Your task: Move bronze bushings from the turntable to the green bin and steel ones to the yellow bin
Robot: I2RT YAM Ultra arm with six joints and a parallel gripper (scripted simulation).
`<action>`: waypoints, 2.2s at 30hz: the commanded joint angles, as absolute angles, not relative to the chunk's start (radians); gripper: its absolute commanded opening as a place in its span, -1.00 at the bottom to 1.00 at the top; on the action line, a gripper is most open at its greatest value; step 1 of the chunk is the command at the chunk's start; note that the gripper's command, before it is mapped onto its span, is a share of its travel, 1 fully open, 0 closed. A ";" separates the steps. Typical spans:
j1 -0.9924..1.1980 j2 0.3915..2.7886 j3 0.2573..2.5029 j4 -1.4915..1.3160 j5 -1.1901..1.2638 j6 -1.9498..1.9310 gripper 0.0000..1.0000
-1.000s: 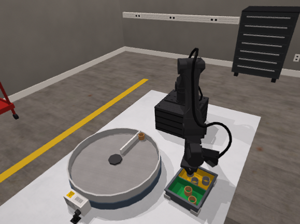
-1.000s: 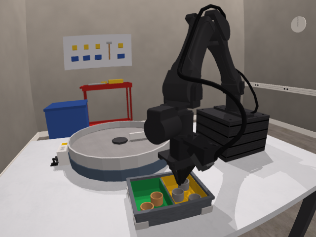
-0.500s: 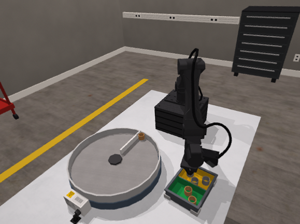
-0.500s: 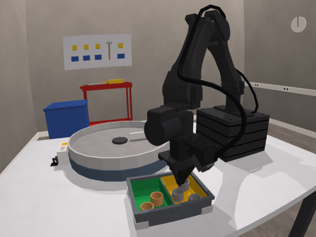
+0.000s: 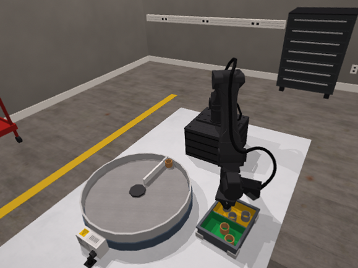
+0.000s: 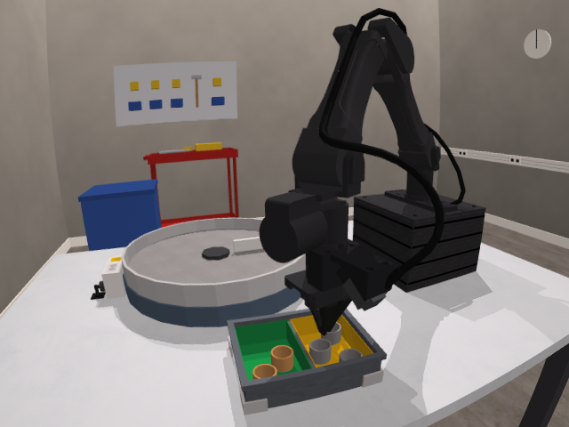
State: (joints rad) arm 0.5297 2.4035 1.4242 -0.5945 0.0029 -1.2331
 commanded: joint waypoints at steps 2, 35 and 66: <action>0.527 2.389 1.452 -0.599 0.003 -1.238 -1.00; 0.529 2.398 1.464 -0.613 0.003 -1.237 -1.00; 0.529 2.398 1.464 -0.610 0.003 -1.237 -0.75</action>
State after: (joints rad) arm 0.5297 2.4062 1.4368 -0.6018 0.0029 -1.2331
